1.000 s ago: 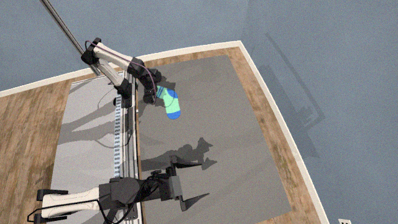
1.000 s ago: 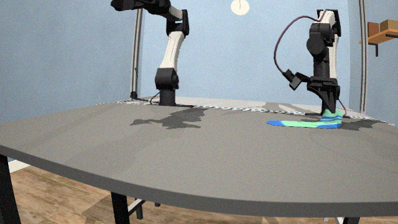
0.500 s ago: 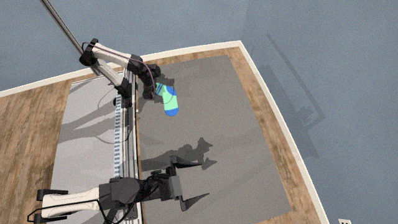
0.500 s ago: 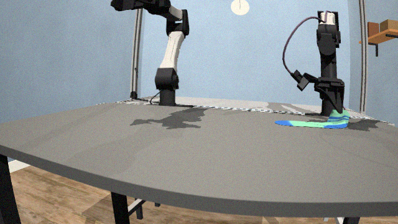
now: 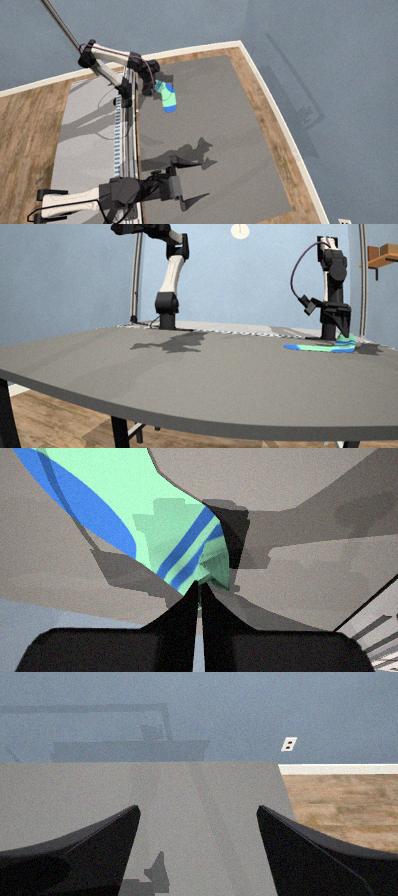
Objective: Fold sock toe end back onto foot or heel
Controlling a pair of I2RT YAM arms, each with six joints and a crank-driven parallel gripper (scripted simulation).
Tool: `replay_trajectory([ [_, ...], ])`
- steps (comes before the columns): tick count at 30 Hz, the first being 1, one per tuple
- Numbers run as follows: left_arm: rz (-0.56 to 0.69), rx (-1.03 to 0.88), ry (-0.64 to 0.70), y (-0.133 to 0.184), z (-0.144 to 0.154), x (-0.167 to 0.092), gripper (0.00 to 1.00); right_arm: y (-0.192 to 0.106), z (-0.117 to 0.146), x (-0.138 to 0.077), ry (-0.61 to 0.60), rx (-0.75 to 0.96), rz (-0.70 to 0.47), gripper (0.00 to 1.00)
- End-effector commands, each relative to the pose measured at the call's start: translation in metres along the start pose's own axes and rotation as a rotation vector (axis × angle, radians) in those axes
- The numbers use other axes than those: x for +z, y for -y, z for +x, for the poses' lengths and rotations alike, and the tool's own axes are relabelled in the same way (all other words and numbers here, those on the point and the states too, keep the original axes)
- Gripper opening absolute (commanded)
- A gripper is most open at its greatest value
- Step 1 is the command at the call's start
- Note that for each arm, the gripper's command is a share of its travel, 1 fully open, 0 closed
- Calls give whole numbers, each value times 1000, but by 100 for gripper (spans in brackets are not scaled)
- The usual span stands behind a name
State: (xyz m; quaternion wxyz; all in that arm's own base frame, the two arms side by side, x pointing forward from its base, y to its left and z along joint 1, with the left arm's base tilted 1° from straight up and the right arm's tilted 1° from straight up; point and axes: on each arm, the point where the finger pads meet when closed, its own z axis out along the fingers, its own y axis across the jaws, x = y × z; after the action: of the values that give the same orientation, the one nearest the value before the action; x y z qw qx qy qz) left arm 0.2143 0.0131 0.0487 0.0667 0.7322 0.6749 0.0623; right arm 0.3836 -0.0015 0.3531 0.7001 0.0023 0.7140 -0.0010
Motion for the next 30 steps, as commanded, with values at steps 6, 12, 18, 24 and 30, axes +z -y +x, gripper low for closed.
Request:
replay_trajectory([
  [6, 6, 29, 16, 7, 15, 0, 2, -2, -7, -1, 20, -2, -5, 100],
  [12, -26, 10, 3, -2, 19, -3, 2, -2, -7, -1, 20, -2, -5, 100],
  [18, 14, 26, 17, 12, 22, 0, 2, -2, -7, -1, 20, -2, -5, 100],
  [24, -9, 26, 15, 8, 35, -3, 2, -2, -7, -1, 20, -2, -5, 100],
  [30, 22, 29, 22, 19, 41, 0, 2, -2, -7, -1, 20, -2, -5, 100],
])
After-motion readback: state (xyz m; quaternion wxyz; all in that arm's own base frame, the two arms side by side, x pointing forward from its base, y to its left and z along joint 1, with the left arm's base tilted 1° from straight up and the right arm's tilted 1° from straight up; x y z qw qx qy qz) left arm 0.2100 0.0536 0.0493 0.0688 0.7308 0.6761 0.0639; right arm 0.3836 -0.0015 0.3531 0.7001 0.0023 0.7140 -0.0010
